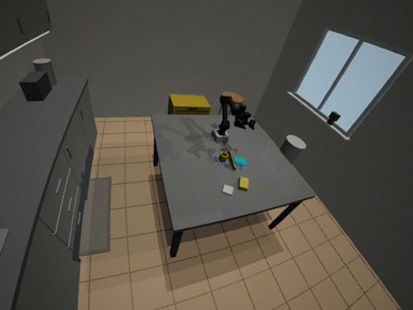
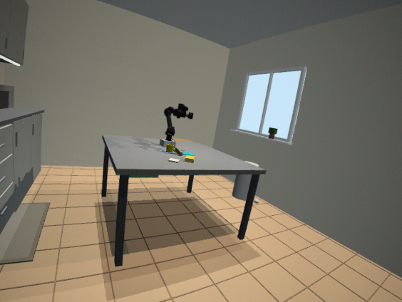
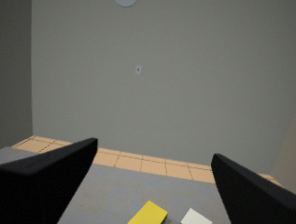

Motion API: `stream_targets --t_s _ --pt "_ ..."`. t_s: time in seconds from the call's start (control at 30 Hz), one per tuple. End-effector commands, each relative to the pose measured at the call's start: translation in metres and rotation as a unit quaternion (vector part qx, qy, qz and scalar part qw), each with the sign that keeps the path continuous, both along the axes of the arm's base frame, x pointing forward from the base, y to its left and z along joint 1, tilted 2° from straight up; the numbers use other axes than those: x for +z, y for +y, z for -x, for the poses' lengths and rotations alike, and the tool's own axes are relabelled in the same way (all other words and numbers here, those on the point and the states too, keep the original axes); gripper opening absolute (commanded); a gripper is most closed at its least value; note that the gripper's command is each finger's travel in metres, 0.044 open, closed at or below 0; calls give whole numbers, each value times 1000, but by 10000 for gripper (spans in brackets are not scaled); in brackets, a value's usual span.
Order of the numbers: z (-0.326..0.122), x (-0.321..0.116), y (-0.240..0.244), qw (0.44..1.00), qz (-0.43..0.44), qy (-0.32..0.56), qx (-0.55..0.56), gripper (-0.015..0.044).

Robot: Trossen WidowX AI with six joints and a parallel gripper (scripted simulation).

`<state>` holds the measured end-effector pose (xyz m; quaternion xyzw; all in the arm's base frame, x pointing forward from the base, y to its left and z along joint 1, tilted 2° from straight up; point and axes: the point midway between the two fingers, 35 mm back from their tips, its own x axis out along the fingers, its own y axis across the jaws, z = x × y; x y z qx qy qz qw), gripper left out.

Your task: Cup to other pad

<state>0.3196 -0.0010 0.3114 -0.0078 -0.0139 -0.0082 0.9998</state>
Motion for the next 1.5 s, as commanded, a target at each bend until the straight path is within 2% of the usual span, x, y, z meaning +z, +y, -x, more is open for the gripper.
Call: stream_targets --t_s 0.0,0.13,0.27,0.43,0.57,0.63,0.67,1.47 --pt "-2 -3 -1 1000 6 7 -1 374" --pt "-27 -56 -20 980 123 158 -10 269" --pt "-35 -120 -44 912 238 332 30 167" --pt "-17 -191 -70 781 327 511 150 167" --pt "14 -233 -85 658 345 604 290 167" --pt "26 -242 -89 617 341 622 341 167" --pt "30 -243 -90 613 340 624 346 167" --pt "32 -267 -91 611 340 624 348 167"
